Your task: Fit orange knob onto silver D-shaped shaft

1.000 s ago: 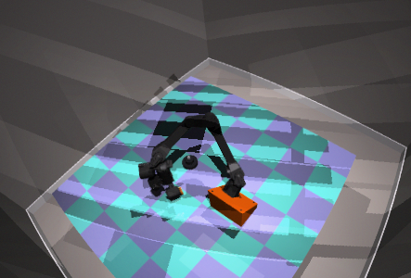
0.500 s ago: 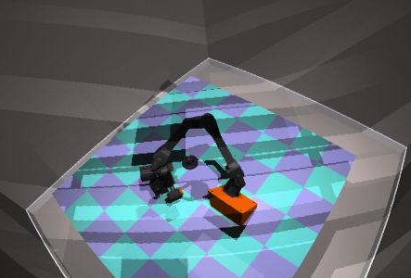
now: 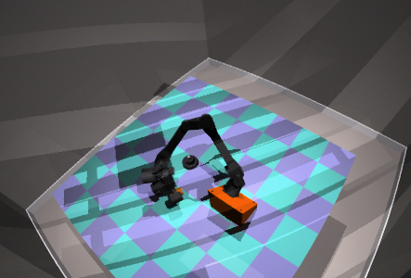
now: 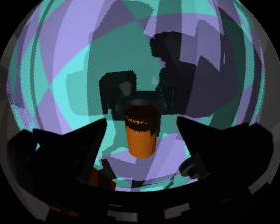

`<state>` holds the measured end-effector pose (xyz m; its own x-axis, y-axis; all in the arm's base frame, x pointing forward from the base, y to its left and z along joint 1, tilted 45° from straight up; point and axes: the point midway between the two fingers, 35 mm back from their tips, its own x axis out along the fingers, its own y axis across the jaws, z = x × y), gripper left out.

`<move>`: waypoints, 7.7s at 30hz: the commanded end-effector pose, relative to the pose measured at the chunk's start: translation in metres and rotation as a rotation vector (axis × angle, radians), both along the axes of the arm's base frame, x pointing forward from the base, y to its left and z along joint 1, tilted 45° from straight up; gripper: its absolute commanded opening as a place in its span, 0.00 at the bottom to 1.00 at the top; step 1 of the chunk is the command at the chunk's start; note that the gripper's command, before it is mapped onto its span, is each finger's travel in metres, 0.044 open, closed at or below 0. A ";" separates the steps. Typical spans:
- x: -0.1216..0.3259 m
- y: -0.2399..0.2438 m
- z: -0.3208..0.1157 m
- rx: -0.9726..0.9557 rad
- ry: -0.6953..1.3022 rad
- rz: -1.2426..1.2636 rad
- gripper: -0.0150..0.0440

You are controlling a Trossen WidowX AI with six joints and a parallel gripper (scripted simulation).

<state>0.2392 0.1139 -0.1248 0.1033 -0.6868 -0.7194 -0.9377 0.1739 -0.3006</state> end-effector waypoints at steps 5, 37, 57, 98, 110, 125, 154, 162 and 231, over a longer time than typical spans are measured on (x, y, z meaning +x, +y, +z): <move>0.000 -0.010 -0.007 -0.009 0.004 0.001 0.96; -0.001 -0.010 -0.007 -0.001 0.003 0.002 0.56; -0.007 -0.013 0.012 0.300 -0.051 0.097 0.56; -0.021 -0.038 0.039 0.852 -0.148 0.275 0.56; -0.025 -0.047 0.044 0.998 -0.173 0.322 0.56; -0.030 -0.059 0.047 1.189 -0.205 0.382 0.56; -0.031 -0.062 0.049 1.220 -0.209 0.394 0.69; -0.031 -0.062 0.049 1.220 -0.209 0.394 0.69; -0.032 0.029 0.112 -0.008 0.009 0.001 1.00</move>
<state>0.2060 0.1419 -0.0140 0.0849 -0.6778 -0.7303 -0.9432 0.1816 -0.2782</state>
